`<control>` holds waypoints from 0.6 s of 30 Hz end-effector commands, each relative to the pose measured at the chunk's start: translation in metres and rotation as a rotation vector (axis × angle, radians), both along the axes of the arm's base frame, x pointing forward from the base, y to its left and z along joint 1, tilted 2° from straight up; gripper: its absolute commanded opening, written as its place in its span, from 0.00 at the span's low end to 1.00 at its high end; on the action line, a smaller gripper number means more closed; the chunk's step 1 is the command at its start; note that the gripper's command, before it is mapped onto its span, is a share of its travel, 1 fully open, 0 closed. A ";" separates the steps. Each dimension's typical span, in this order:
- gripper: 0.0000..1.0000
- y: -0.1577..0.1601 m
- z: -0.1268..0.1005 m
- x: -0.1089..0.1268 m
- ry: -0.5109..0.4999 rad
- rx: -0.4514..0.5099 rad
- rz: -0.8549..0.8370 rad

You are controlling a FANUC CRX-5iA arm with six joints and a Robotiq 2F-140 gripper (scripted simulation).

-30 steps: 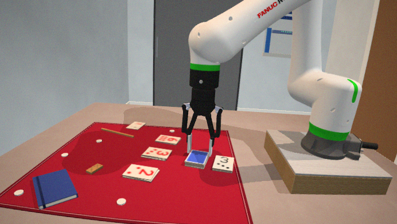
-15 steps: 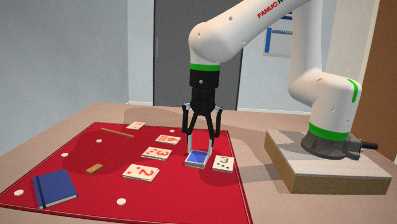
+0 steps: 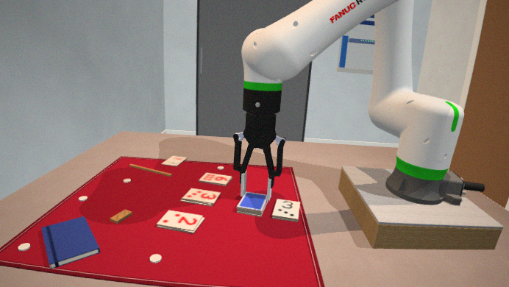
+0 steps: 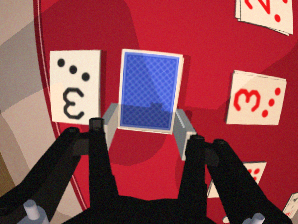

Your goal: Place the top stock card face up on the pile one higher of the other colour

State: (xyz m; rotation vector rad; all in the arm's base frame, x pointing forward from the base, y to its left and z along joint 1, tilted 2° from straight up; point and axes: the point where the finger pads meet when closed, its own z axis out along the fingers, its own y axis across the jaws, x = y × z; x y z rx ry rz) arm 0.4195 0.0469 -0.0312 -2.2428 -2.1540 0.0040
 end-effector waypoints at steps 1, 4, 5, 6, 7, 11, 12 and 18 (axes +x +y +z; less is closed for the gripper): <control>0.43 0.000 0.000 0.000 0.000 0.000 0.000; 0.43 0.000 0.000 0.000 0.000 0.000 0.000; 0.43 0.000 0.000 0.000 0.000 0.000 0.000; 0.43 0.000 0.000 0.000 0.000 0.000 0.000; 0.43 0.000 0.000 0.000 0.000 0.000 0.000; 0.42 0.000 0.000 0.000 0.000 0.000 0.000; 0.42 0.000 0.000 0.000 0.000 0.000 0.000; 0.41 0.000 0.000 0.000 0.000 0.000 0.000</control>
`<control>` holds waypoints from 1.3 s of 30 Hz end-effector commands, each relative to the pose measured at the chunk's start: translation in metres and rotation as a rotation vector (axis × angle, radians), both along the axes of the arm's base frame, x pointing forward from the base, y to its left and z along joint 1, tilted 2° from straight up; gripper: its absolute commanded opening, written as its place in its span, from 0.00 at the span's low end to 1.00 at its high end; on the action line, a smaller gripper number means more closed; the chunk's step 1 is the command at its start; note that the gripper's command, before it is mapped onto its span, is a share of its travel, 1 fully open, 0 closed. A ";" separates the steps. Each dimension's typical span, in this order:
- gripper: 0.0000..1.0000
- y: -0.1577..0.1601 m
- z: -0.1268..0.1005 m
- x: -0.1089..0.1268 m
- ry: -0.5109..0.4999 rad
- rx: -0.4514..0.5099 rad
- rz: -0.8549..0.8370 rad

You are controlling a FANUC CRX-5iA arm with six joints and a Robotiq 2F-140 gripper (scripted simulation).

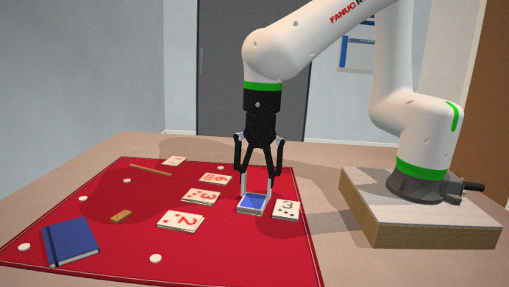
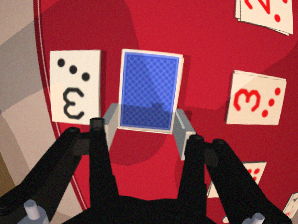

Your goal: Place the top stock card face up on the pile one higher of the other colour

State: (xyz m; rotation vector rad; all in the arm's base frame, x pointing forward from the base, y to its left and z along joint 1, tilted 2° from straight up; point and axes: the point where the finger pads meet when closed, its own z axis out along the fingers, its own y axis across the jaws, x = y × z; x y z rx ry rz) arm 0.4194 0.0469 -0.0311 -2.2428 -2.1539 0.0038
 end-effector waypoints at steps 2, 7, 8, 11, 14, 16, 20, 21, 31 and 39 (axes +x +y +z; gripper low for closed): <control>0.41 0.000 0.000 0.000 0.000 0.000 0.000; 0.41 0.000 0.000 0.000 0.000 0.000 0.000; 0.41 0.000 0.000 0.000 0.000 0.000 0.000; 0.41 0.000 0.000 0.000 0.000 0.000 0.000; 0.41 0.000 0.001 0.000 0.000 0.000 0.000; 0.41 0.000 0.002 0.000 0.000 0.000 0.000; 0.41 0.000 0.006 0.000 0.000 0.000 0.000; 0.41 0.000 0.007 0.000 0.000 0.000 0.000; 0.41 0.000 0.023 0.001 0.000 0.000 0.000; 0.41 -0.001 0.046 0.001 0.000 0.000 0.000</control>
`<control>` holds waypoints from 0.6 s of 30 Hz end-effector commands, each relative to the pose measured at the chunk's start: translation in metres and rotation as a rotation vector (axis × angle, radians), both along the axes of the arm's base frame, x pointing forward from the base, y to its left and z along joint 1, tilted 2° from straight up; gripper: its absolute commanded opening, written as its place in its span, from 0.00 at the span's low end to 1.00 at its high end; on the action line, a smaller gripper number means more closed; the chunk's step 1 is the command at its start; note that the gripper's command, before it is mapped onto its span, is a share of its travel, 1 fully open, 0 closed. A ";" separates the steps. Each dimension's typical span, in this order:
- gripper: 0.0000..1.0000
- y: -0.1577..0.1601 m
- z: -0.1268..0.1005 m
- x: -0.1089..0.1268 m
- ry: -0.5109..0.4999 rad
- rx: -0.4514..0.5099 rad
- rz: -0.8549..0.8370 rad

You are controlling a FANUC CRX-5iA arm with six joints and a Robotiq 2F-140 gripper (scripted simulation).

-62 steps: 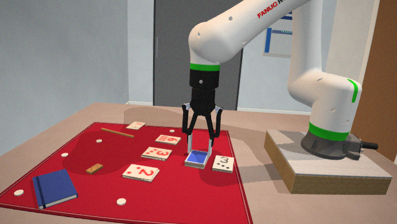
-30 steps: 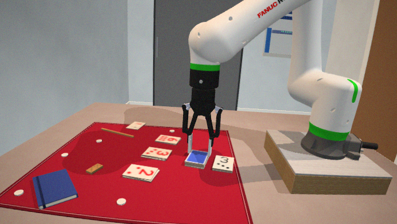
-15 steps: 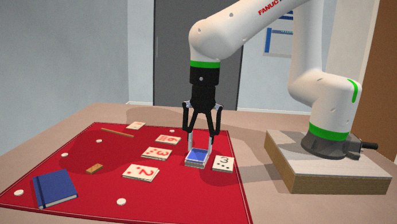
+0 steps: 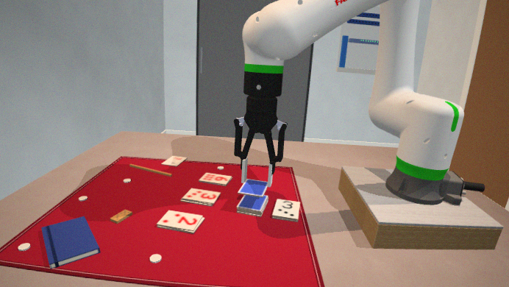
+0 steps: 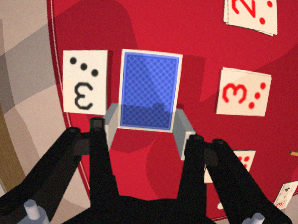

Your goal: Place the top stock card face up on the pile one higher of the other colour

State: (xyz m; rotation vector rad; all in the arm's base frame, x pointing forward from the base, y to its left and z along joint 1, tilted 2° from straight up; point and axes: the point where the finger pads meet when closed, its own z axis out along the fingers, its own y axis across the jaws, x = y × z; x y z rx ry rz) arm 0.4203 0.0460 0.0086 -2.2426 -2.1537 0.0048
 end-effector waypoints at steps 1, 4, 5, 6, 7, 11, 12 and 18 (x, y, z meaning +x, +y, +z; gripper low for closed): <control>0.41 0.000 0.010 0.001 -0.001 0.000 0.000; 0.41 0.000 0.019 0.001 -0.001 0.000 0.000; 0.41 0.000 0.022 0.001 -0.001 0.000 0.000; 0.41 0.000 0.022 0.001 -0.001 0.000 0.000; 0.41 0.000 0.022 0.001 -0.001 0.000 0.000; 0.41 -0.001 0.034 0.001 -0.001 0.000 0.000; 0.41 -0.001 0.036 0.001 -0.001 0.000 0.000; 0.41 -0.001 0.050 0.001 -0.001 0.000 0.000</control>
